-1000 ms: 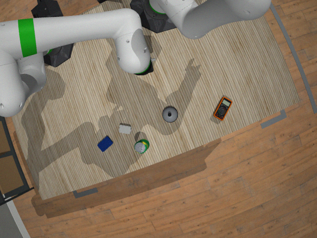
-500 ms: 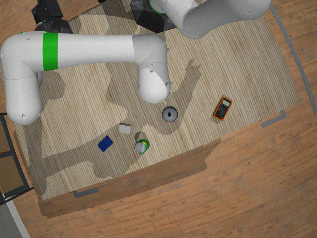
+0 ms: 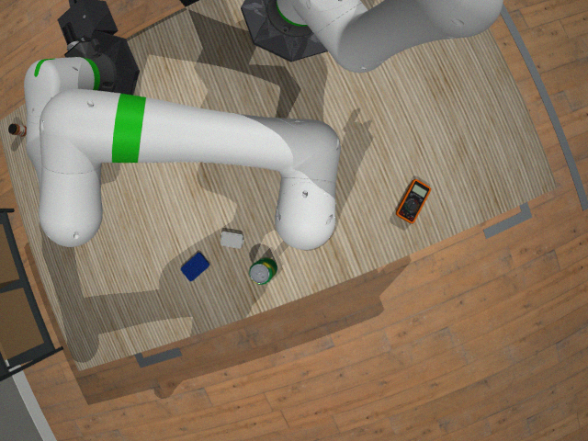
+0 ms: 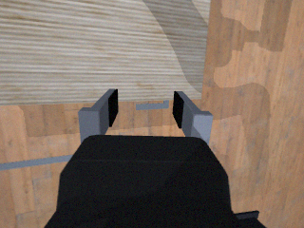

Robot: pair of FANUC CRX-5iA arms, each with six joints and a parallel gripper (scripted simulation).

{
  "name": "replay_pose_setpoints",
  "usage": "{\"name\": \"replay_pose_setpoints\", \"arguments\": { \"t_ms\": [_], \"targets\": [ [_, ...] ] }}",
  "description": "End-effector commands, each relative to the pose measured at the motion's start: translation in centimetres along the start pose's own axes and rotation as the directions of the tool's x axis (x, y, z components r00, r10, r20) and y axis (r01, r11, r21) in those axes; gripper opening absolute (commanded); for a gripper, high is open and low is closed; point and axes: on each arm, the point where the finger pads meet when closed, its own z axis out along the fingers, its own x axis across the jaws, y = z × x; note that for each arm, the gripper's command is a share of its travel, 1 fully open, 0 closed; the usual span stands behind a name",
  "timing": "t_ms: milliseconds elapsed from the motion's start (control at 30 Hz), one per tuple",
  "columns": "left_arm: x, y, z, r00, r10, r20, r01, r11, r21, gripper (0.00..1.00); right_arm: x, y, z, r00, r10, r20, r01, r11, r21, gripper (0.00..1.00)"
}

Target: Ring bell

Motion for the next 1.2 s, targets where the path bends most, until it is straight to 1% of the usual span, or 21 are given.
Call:
{"name": "replay_pose_setpoints", "arguments": {
  "t_ms": [0, 167, 200, 1167],
  "targets": [
    [0.01, 0.03, -0.09, 1.0, -0.001, 0.0, 0.001, 1.0, -0.002, 1.0, -0.36, 1.43, 0.33, 1.0, -0.021, 0.001, 0.021, 1.0, 0.004, 1.0],
    [0.01, 0.03, -0.09, 1.0, -0.001, 0.0, 0.001, 1.0, -0.002, 1.0, -0.36, 1.44, 0.34, 1.0, -0.021, 0.001, 0.021, 1.0, 0.004, 1.0],
    [0.01, 0.03, -0.09, 1.0, -0.001, 0.0, 0.001, 1.0, -0.002, 1.0, -0.36, 1.44, 0.34, 1.0, -0.021, 0.001, 0.021, 1.0, 0.004, 0.17],
    [0.01, 0.03, -0.09, 1.0, -0.001, 0.0, 0.001, 1.0, -0.002, 1.0, -0.36, 1.44, 0.34, 1.0, -0.021, 0.001, 0.021, 1.0, 0.004, 0.17]
  ]
}}
